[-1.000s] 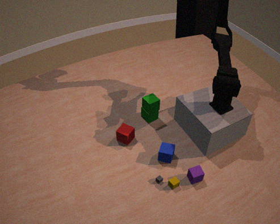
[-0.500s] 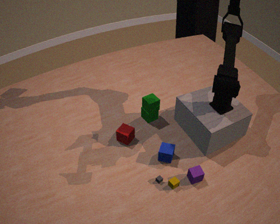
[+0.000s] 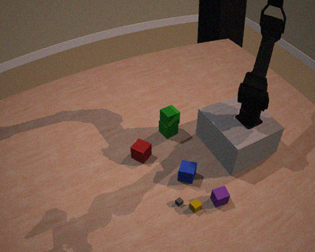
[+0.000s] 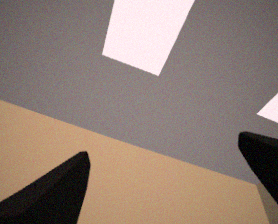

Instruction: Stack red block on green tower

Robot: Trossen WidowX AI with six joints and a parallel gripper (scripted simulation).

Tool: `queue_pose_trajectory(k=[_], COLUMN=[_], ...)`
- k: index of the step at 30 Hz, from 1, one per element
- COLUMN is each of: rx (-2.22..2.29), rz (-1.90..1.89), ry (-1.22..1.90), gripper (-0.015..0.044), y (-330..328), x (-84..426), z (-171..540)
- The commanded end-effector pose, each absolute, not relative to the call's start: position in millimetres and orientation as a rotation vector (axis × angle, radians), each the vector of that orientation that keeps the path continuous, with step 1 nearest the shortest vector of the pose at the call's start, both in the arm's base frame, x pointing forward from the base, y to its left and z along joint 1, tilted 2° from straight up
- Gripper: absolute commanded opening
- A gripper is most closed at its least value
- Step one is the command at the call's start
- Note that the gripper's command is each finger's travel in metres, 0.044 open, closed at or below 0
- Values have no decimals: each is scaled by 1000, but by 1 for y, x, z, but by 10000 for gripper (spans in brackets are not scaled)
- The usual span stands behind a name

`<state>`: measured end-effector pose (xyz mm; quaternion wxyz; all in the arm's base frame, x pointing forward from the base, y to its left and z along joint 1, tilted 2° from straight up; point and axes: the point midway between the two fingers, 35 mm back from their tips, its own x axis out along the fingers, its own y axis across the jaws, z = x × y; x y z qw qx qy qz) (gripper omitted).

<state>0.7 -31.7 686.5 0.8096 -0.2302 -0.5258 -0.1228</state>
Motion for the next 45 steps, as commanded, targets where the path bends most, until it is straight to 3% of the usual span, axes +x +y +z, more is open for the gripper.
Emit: queue_pose_trajectory(k=[1,14,27,36,45], rx=[-601,-840,-949,-919,-790], rz=[-195,-65,41,130,230], ry=[-969,-487,61,495,956], gripper=[440,440,440,440,440], y=[6,51,22,-21,-72], x=[65,231,353,394,384], z=[672,585,442,318,190])
